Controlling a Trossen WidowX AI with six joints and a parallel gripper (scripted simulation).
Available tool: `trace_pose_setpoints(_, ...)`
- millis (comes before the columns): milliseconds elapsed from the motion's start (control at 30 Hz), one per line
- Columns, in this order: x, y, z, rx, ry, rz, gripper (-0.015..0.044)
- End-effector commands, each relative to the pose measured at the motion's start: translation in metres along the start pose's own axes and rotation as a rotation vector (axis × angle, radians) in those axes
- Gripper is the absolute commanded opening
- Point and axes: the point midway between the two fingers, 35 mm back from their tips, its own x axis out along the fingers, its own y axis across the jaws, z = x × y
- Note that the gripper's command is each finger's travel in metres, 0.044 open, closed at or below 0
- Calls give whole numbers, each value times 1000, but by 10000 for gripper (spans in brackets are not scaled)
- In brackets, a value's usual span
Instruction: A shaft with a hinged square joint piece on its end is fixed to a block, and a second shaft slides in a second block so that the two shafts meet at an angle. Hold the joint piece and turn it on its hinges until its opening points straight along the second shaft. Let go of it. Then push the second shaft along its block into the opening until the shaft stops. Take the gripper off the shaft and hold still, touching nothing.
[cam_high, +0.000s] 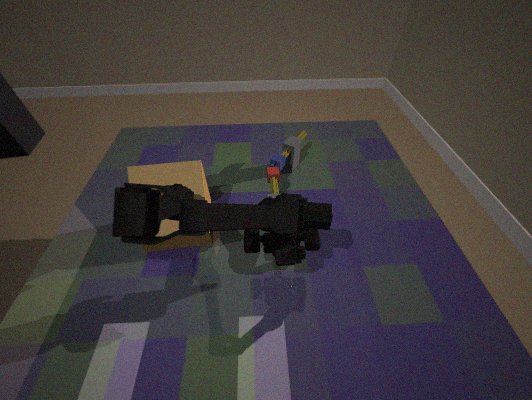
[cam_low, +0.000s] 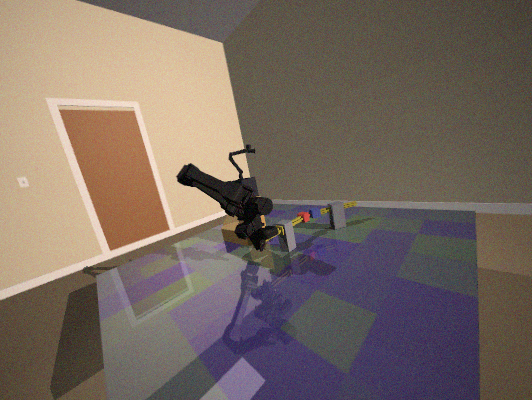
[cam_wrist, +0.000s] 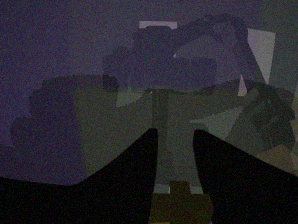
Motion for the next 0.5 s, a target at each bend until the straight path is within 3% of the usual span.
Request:
trace_pose_setpoints(0,0,0,0,0,0,1,0)
trace_pose_setpoints(233,0,0,0,0,0,1,0)
trace_pose_setpoints(333,0,0,0,0,0,1,67)
trace_pose_setpoints(467,0,0,0,0,0,1,67)
